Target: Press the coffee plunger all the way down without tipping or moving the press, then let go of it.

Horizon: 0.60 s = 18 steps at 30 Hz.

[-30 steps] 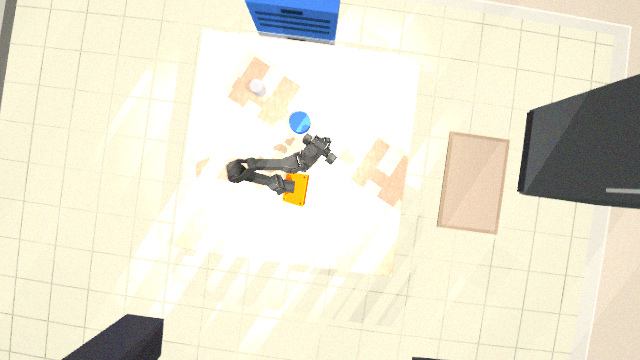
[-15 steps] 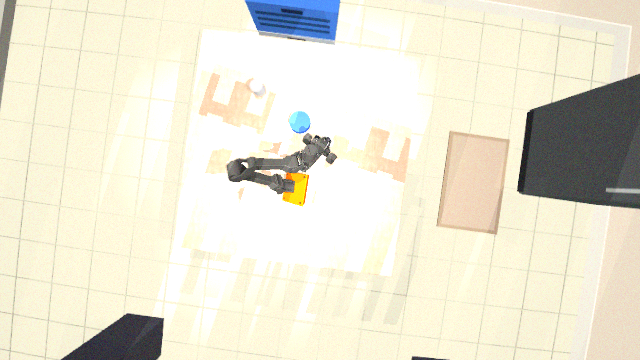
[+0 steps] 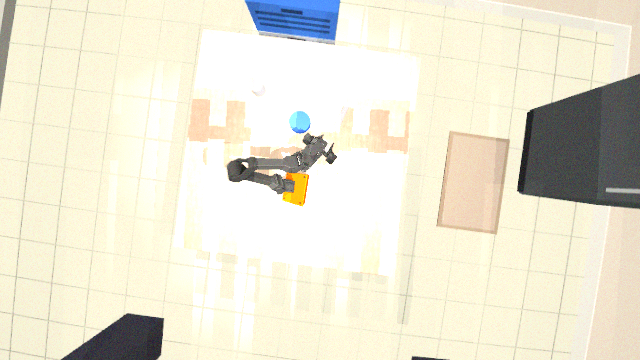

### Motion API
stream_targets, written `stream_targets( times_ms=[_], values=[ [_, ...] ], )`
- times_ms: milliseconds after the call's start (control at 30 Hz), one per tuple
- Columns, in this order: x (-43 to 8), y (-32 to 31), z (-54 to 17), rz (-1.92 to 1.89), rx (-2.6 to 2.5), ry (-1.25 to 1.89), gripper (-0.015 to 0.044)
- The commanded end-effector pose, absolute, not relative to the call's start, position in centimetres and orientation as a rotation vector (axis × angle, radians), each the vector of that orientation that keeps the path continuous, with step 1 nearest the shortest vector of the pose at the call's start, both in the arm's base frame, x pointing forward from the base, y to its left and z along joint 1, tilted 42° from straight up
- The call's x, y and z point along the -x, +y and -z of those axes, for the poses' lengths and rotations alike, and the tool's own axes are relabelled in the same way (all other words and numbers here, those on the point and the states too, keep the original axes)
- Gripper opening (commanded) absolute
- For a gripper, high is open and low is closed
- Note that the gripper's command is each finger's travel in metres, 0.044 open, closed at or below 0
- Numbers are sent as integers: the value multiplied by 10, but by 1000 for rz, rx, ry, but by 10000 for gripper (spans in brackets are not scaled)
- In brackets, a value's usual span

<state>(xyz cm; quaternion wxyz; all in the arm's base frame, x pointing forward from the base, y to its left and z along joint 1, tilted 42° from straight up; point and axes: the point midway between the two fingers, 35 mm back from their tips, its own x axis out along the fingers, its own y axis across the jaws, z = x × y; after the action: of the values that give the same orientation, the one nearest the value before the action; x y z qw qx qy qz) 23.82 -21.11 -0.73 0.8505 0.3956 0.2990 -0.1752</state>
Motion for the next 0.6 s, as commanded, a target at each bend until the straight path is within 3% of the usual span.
stream_targets(
  times_ms=[0, 67, 567],
  values=[
    [-238, -211, 7, 371, -832, 630, 406],
    [-238, -211, 7, 371, -832, 630, 440],
    [-207, -244, -66, 361, -847, 644, 440]
  ],
)
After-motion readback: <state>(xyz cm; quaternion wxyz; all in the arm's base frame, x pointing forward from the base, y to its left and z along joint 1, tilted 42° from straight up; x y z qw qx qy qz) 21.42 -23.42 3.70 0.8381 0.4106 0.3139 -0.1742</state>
